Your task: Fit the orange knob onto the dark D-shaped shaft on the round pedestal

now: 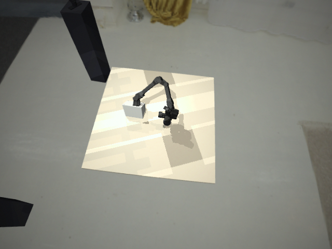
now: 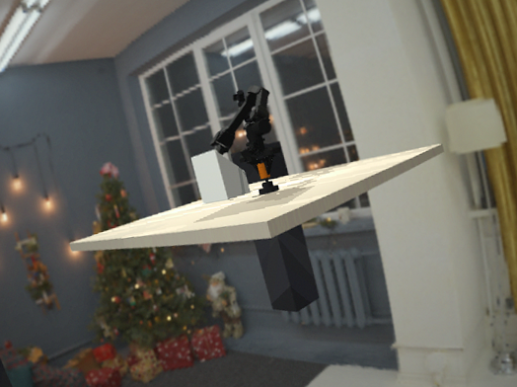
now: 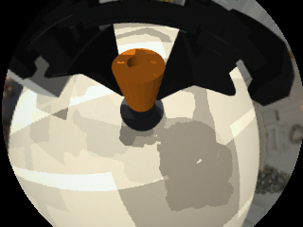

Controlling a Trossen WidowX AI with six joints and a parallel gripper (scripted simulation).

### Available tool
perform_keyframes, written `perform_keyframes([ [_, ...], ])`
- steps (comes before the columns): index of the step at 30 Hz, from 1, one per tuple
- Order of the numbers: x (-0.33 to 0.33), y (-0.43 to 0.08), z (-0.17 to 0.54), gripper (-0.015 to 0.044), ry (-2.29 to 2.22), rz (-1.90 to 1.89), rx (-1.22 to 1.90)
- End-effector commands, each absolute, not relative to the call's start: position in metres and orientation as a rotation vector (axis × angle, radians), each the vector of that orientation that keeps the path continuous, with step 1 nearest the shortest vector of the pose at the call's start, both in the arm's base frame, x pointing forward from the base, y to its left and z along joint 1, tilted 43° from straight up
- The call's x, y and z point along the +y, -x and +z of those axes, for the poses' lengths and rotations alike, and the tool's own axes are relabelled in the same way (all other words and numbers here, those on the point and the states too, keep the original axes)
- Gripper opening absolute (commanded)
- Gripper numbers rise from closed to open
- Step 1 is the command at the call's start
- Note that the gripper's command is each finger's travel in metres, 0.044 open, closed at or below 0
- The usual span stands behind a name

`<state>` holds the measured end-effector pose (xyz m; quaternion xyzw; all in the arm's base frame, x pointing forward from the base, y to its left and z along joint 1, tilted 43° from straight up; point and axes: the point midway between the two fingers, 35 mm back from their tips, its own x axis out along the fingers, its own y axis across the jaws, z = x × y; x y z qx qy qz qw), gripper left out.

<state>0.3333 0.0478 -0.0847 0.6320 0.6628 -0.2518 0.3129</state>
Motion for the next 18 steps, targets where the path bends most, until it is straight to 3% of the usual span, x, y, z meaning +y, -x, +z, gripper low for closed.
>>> perform_keyframes([
  [1, 0.0481, -0.3308, -0.0854, 0.0, -1.669, -0.67, 1.751],
  [18, 0.0457, -0.3346, -0.0842, 0.0, -1.807, -0.879, 1.729],
])
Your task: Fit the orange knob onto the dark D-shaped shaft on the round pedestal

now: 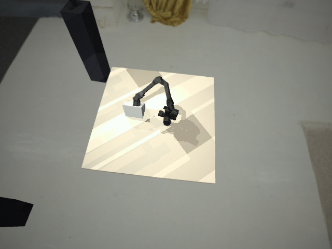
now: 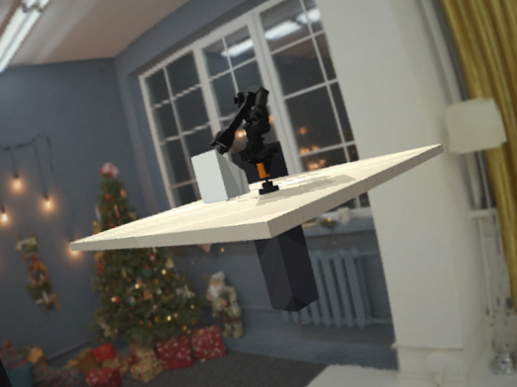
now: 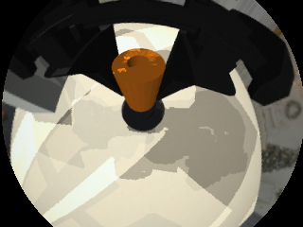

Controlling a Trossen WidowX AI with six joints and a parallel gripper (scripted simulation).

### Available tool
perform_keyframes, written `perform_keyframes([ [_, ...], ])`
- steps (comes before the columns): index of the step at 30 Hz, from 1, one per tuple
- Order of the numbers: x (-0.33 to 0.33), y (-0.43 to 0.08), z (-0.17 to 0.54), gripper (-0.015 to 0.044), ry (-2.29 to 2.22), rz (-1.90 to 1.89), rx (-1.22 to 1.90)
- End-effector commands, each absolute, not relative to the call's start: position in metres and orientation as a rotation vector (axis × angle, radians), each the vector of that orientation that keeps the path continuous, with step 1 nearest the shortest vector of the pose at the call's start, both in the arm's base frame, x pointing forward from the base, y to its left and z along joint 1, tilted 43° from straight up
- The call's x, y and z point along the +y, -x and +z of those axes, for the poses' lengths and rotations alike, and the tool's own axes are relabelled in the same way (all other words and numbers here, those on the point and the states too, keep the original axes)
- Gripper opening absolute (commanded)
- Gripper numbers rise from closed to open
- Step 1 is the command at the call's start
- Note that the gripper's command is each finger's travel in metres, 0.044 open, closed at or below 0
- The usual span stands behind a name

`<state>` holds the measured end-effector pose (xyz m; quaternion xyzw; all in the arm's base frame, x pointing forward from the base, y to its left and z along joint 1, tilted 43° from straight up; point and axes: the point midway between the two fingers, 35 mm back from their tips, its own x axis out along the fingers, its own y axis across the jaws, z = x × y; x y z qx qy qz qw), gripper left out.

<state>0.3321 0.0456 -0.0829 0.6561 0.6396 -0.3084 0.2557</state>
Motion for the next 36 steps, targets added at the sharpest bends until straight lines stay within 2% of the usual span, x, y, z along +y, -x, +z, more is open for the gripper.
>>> perform_keyframes([
  [1, 0.0459, -0.3352, -0.0844, 0.0, -1.807, -0.879, 1.729],
  [36, 0.045, -0.3332, -0.0839, 0.0, -1.806, -0.879, 1.729],
])
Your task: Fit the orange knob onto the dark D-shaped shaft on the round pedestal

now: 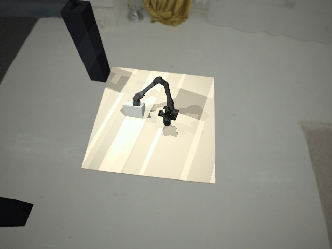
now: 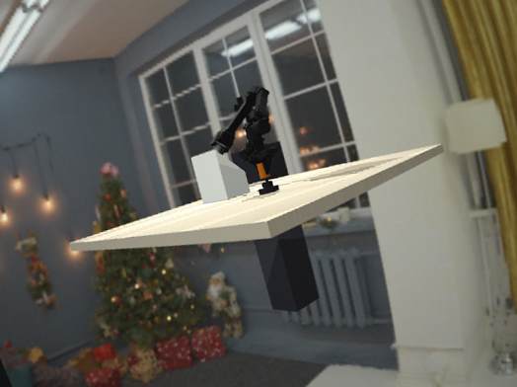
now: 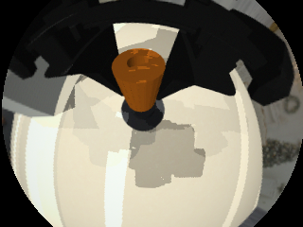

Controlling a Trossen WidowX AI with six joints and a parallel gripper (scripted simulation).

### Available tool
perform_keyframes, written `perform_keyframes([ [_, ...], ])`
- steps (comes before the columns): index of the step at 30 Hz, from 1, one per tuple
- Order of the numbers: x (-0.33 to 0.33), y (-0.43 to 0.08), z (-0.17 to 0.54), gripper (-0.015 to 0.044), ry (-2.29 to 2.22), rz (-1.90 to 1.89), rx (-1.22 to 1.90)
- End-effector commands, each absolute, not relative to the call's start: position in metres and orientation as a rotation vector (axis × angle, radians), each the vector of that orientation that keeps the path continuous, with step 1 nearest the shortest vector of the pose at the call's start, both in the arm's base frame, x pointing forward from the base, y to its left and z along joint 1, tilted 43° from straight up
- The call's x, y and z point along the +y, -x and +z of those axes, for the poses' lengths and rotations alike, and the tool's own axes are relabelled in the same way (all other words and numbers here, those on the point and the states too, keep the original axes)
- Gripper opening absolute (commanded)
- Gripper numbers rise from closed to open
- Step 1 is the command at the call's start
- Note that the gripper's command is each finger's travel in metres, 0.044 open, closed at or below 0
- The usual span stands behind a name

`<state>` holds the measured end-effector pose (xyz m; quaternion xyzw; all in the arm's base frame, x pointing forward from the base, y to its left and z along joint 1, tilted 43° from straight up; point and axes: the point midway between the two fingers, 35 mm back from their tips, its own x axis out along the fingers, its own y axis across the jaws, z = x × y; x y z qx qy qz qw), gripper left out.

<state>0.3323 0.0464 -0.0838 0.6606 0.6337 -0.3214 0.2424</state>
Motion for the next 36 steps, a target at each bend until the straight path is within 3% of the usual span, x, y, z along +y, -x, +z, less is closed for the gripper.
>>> perform_keyframes([
  [1, 0.045, -0.3335, -0.0839, 0.0, -1.806, -0.879, 1.729],
  [36, 0.0479, -0.3315, -0.0861, 0.0, -1.807, -0.879, 1.73],
])
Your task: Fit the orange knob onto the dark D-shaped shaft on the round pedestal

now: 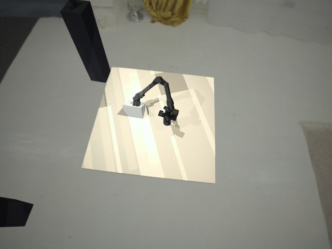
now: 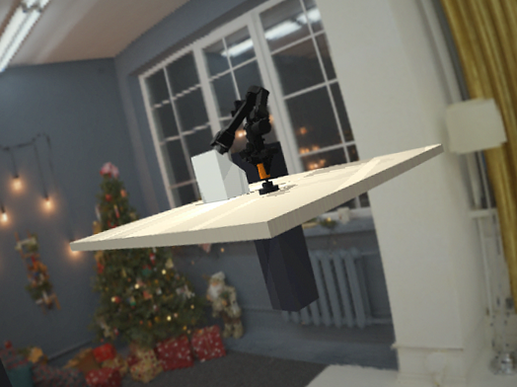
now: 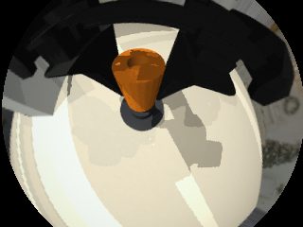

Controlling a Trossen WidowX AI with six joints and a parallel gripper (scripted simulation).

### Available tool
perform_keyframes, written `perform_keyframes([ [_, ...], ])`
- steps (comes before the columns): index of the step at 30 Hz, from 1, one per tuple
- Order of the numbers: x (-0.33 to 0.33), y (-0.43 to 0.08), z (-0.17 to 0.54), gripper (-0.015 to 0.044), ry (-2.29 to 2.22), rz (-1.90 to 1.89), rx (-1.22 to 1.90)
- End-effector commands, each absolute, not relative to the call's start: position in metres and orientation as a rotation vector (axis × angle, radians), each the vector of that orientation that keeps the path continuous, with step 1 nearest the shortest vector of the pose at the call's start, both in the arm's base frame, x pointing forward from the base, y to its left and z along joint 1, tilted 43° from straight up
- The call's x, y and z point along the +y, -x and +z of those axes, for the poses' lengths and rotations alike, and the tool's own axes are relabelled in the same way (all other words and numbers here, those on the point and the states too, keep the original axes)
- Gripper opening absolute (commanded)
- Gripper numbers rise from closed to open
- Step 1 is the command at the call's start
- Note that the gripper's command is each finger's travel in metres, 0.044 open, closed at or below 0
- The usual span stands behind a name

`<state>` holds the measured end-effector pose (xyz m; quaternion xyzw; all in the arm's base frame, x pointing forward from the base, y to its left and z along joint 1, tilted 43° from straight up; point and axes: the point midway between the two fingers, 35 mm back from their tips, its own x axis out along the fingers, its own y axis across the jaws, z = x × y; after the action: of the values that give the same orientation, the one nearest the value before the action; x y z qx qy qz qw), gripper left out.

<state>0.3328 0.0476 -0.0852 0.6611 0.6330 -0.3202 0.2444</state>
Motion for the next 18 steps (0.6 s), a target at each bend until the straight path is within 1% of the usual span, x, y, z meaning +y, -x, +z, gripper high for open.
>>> perform_keyframes([
  [1, 0.0479, -0.3316, -0.0861, 0.0, -1.807, -0.879, 1.73],
  [12, 0.0438, -0.3319, -0.082, 0.0, -1.812, -0.888, 1.728],
  [18, 0.044, -0.334, -0.082, 0.0, -1.931, -1.085, 1.693],
])
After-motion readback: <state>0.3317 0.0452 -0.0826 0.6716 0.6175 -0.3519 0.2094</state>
